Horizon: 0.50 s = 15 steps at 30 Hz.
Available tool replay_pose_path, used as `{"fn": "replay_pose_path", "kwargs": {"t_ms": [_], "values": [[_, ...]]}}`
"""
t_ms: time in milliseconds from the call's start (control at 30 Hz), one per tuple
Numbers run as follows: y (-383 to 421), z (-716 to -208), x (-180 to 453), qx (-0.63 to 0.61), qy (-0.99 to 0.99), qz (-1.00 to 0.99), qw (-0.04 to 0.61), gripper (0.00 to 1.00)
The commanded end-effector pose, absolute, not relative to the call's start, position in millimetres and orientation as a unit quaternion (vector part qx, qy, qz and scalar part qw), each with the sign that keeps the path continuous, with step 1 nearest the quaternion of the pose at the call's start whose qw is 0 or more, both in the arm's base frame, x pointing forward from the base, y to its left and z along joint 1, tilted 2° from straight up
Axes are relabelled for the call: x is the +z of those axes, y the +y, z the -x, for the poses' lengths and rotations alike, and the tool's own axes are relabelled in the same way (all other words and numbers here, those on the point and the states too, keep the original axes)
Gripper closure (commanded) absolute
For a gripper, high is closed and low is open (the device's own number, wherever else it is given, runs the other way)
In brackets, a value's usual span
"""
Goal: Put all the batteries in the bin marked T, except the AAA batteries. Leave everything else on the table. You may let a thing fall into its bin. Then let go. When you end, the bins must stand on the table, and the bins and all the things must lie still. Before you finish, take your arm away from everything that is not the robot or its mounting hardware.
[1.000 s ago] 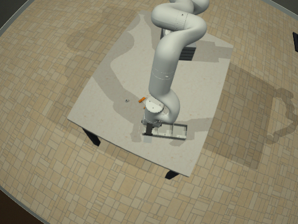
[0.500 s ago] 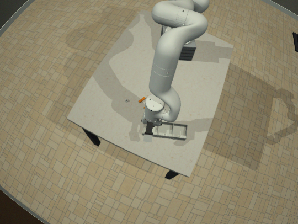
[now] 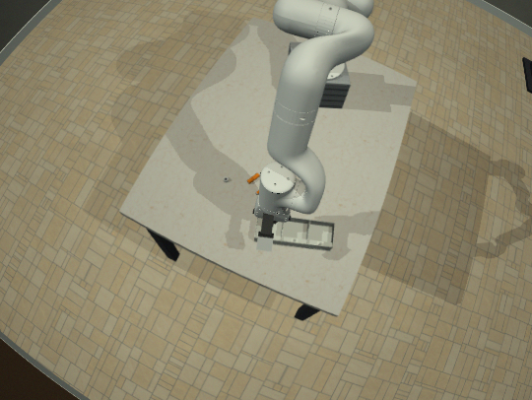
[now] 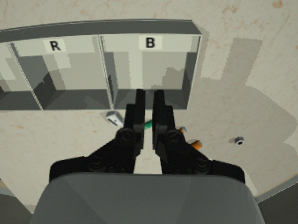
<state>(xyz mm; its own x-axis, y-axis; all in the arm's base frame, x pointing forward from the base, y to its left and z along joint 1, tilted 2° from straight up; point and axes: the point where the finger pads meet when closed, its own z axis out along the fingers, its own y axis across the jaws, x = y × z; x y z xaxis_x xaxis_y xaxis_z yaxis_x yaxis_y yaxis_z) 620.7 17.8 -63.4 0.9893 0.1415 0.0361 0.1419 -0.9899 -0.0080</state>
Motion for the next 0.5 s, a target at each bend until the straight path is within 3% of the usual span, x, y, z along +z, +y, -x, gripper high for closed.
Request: {"fn": "replay_pose_path", "kwargs": {"t_ms": [0, 467], "values": [[27, -620, -61, -0.019, -0.071, 0.997, 0.005, 0.93], [91, -607, -61, -0.019, -0.071, 0.997, 0.005, 0.93]]}}
